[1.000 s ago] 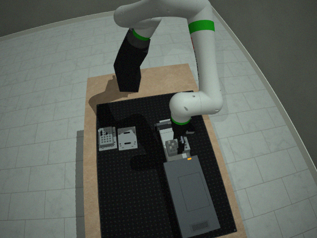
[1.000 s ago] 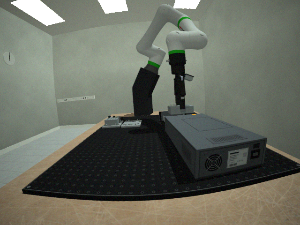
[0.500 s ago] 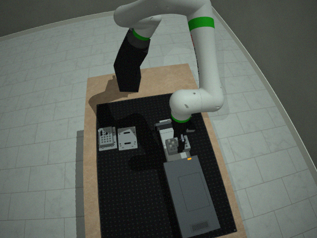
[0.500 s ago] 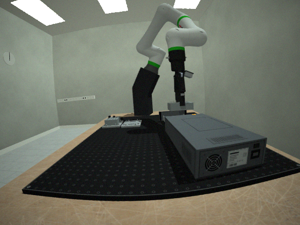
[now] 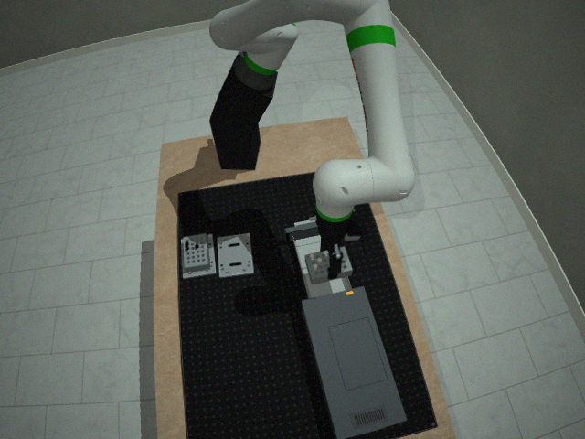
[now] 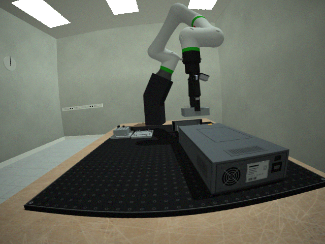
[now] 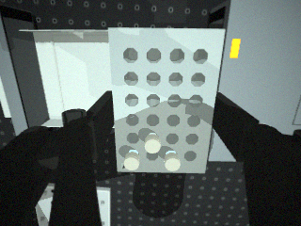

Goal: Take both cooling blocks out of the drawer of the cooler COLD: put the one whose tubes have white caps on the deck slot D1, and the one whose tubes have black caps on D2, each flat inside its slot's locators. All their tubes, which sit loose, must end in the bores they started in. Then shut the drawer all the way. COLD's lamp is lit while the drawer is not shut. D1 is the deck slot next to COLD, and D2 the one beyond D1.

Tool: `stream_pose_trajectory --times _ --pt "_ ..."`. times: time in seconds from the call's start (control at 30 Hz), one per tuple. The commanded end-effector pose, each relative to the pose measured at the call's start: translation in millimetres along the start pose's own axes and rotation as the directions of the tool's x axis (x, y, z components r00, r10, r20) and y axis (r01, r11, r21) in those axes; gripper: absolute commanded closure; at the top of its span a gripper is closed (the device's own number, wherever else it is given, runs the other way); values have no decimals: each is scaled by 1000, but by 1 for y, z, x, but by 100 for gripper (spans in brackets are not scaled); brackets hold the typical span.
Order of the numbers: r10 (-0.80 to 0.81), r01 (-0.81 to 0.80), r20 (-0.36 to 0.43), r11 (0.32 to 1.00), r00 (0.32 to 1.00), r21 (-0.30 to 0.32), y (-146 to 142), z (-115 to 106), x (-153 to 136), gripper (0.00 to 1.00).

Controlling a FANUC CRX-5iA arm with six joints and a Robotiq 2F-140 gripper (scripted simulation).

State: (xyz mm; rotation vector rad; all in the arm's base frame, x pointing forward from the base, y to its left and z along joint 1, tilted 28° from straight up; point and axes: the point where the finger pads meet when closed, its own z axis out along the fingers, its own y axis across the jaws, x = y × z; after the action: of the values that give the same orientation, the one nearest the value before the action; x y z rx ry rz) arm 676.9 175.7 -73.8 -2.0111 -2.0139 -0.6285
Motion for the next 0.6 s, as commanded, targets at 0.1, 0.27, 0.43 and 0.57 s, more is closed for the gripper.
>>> stream_pose_trajectory --times 0.1,0.27,0.43,0.57 --pt "-1 1 0 1000 1000 -2 1 -3 0 90" --pt "-1 1 0 1000 1000 -2 1 -3 0 90" --pt "-1 1 0 1000 1000 -2 1 -3 0 90" --pt "26 -26 0 1000 1000 -2 0 -3 -2 90"
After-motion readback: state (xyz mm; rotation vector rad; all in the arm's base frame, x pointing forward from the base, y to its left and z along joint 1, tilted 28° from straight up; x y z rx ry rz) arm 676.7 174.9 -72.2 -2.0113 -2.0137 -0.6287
